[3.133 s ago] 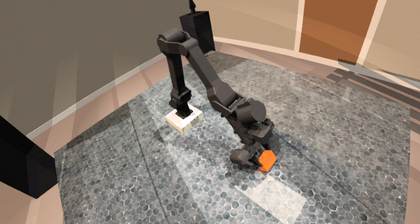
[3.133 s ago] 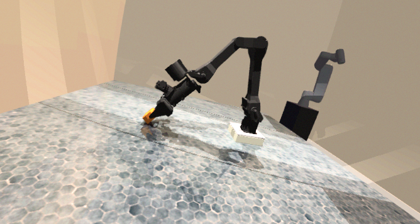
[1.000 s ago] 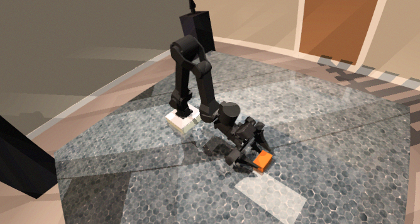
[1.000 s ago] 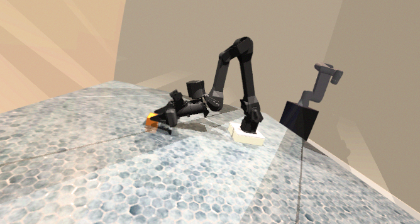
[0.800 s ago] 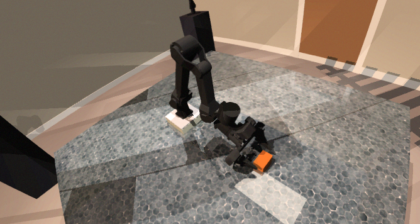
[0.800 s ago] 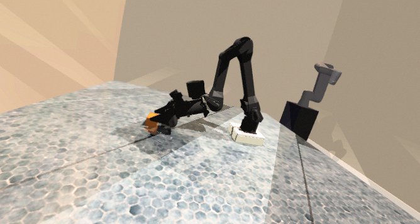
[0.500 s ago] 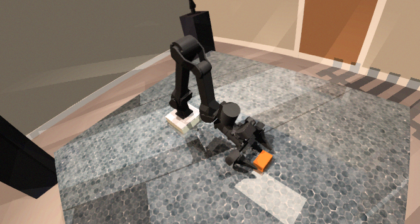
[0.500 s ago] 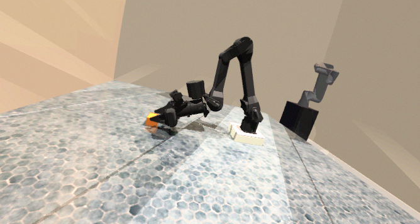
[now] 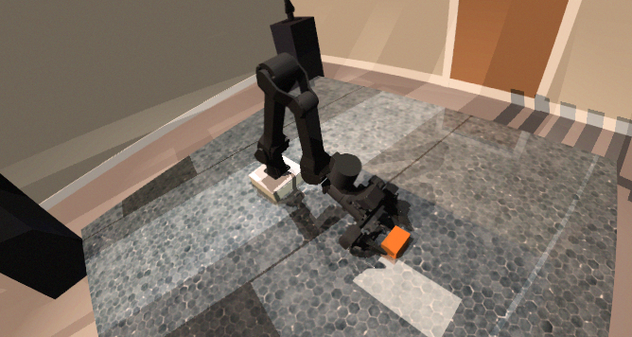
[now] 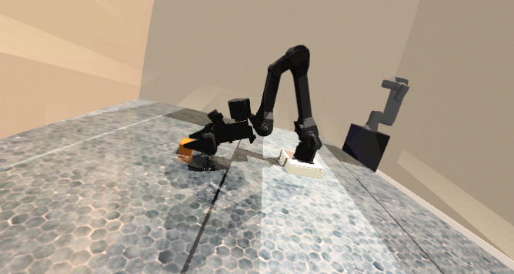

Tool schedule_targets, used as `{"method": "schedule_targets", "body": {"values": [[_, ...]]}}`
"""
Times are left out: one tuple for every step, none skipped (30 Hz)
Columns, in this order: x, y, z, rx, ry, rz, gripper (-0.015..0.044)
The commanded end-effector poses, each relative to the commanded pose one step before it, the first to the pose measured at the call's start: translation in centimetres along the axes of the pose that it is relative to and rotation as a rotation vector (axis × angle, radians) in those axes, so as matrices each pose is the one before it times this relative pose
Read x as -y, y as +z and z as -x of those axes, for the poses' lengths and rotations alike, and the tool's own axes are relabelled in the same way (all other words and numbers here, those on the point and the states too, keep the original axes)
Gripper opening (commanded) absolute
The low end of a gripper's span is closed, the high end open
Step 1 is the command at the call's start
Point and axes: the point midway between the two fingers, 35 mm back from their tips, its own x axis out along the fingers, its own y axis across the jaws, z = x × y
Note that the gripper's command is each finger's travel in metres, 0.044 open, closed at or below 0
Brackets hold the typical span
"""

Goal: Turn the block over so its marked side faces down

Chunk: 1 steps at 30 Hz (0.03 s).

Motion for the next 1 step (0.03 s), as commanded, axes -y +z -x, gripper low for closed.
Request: {"method": "schedule_targets", "body": {"values": [[0.052,-0.032,0.007,-0.00041,-0.00357,0.0039,0.0440]]}}
